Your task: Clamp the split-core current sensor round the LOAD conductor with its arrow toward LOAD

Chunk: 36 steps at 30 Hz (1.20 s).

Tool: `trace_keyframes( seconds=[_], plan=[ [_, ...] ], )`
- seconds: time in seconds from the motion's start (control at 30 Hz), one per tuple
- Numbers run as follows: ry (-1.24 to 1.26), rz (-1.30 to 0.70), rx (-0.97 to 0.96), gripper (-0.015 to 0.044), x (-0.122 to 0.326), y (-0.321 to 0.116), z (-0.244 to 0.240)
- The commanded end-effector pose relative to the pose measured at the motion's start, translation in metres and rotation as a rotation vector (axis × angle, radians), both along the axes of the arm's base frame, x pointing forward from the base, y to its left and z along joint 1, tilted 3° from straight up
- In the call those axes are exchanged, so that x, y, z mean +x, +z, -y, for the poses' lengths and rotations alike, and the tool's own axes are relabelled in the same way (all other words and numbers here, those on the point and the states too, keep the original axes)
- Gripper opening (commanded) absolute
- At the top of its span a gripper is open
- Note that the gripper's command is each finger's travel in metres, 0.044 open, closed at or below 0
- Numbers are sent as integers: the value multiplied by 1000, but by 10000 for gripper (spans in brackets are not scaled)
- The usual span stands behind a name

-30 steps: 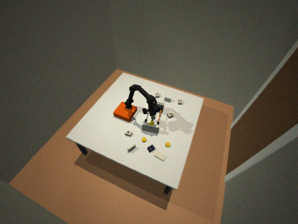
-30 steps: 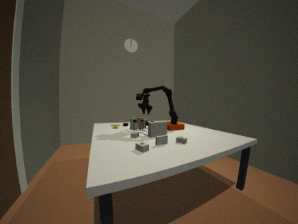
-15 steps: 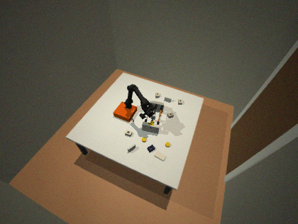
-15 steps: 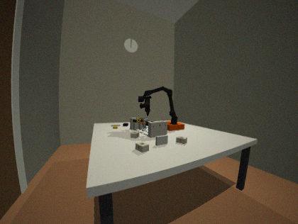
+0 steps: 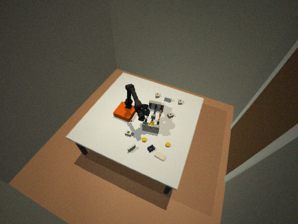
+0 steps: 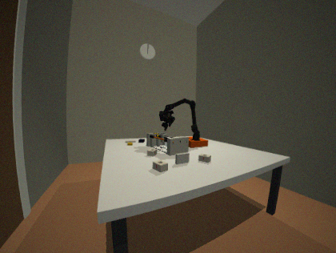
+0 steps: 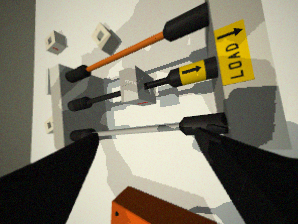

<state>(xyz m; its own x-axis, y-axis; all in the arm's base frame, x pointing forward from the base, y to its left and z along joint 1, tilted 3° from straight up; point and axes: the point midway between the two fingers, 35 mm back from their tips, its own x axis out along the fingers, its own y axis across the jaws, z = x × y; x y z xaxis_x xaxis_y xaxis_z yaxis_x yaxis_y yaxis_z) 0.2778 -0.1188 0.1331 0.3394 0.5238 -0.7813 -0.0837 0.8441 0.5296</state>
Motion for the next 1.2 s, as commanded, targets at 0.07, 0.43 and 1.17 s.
trace_keyframes(
  seconds=[0.07,0.43,1.17],
  plan=[
    [385,670,-239,440,-31,7,19],
    [393,682,-247,440,-31,7,19],
    [300,482,-142,440,-22,4,14]
  ],
)
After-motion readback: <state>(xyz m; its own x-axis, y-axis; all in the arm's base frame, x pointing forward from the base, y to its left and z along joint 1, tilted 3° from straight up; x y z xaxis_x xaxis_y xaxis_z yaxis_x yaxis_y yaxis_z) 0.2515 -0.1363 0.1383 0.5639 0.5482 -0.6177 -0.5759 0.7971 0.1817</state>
